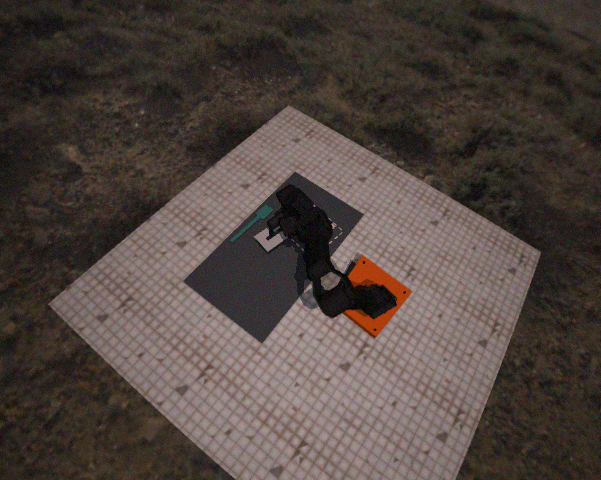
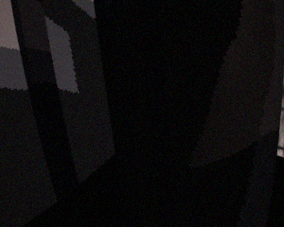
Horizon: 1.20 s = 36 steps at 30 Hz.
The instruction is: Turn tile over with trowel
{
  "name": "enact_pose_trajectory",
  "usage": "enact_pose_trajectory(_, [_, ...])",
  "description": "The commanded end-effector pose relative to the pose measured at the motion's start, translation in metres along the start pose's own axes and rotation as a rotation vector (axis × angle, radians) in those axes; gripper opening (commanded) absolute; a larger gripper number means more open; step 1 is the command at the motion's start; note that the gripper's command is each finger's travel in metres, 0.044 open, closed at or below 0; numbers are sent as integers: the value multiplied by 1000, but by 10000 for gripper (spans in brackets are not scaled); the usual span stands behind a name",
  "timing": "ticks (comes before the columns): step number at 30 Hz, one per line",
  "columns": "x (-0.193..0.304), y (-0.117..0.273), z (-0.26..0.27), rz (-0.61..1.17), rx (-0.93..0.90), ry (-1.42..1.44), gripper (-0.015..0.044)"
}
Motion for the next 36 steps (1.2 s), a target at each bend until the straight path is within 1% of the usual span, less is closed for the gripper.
enact_pose_trajectory(1, [17, -3, -7, 1, 7, -2, 0])
enact_pose_trajectory(19, [107, -21, -5, 0, -13, -7, 0])
enact_pose_trajectory(36, [198, -29, 21, -12, 2, 0, 0])
Point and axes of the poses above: the point midway between the two fingers, 35 mm back from their tips, its own y axis back along the fingers, its own z axis across the jaws, x = y × z, the point moved 9 cm from there along y, back along the fingers, and after that the axes turned 7 degrees about y, right-handed, at the moved point
